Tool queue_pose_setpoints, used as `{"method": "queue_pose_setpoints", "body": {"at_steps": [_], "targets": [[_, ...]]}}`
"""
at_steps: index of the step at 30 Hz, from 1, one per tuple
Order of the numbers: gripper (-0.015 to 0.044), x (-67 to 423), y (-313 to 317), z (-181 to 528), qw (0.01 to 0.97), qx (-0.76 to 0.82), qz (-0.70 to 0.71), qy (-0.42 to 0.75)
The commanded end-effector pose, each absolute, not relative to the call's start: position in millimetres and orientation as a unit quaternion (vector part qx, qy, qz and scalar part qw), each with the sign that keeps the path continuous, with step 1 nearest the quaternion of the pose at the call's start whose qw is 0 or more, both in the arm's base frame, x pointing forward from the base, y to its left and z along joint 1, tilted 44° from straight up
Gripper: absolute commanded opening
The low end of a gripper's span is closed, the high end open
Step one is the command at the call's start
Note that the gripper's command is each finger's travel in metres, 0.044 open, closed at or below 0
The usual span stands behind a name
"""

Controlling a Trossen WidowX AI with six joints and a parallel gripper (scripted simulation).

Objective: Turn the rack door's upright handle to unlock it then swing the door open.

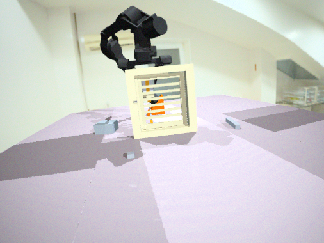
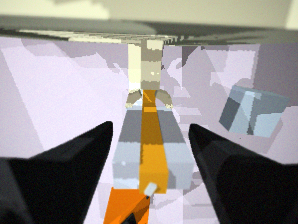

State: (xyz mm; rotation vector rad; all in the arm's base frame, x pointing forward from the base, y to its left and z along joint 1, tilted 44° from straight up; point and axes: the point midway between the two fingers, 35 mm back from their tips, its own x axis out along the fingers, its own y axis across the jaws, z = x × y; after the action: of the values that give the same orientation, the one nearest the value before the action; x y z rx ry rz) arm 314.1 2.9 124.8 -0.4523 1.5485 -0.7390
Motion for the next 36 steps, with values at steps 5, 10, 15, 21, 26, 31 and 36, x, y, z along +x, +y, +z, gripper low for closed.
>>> {"method": "queue_pose_setpoints", "body": {"at_steps": [5,10,15,21,26,31,36], "targets": [[0.0127,313.5,2.5,122.8,0.629,-0.197,-0.32,0.681],[0.0093,313.5,2.5,122.8,0.629,-0.197,-0.32,0.681],[0.006,313.5,2.5,122.8,0.629,-0.197,-0.32,0.681],[0.002,313.5,2.5,122.8,0.629,-0.197,-0.32,0.681],[0.0019,313.5,2.6,122.8,0.632,-0.187,-0.331,0.675],[0.0019,313.4,2.6,122.5,0.649,-0.11,-0.409,0.632],[0.0019,313.4,2.7,122.4,0.658,-0.029,-0.483,0.577]]}}
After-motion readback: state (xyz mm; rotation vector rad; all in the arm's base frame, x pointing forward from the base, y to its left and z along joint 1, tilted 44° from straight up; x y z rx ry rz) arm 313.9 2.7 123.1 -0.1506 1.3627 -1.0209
